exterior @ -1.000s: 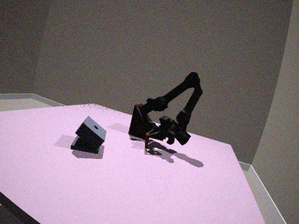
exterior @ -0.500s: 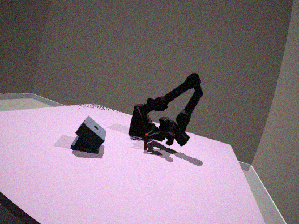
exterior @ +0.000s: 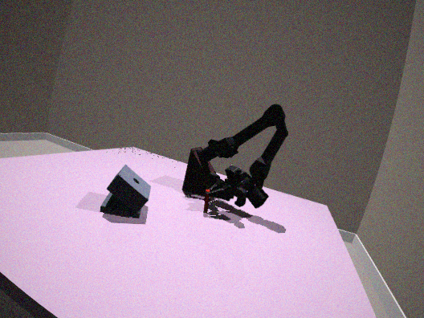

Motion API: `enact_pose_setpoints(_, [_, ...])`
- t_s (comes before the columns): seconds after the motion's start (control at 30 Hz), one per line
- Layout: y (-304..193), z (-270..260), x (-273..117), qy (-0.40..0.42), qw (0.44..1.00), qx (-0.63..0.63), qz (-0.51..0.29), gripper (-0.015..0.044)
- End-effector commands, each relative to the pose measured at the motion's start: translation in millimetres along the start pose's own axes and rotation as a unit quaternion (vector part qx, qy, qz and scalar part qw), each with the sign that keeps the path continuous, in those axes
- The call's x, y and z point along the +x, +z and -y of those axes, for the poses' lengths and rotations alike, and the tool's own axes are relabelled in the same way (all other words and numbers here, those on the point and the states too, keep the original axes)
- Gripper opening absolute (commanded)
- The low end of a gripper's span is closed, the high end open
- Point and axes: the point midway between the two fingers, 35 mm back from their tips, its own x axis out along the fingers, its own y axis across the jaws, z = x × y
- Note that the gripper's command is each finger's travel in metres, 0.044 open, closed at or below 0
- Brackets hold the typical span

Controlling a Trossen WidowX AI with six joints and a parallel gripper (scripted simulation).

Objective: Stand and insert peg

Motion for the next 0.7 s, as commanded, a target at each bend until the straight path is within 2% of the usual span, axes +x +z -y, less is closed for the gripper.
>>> enact_pose_setpoints(0.0, [-2.1, 0.1, -1.1, 0.0, 1.0, 0.0, 0.0, 0.0051])
enact_pose_setpoints(0.67, [-4.2, 3.7, -2.9, 0.0, 1.0, 0.002, 0.016, 0.0051])
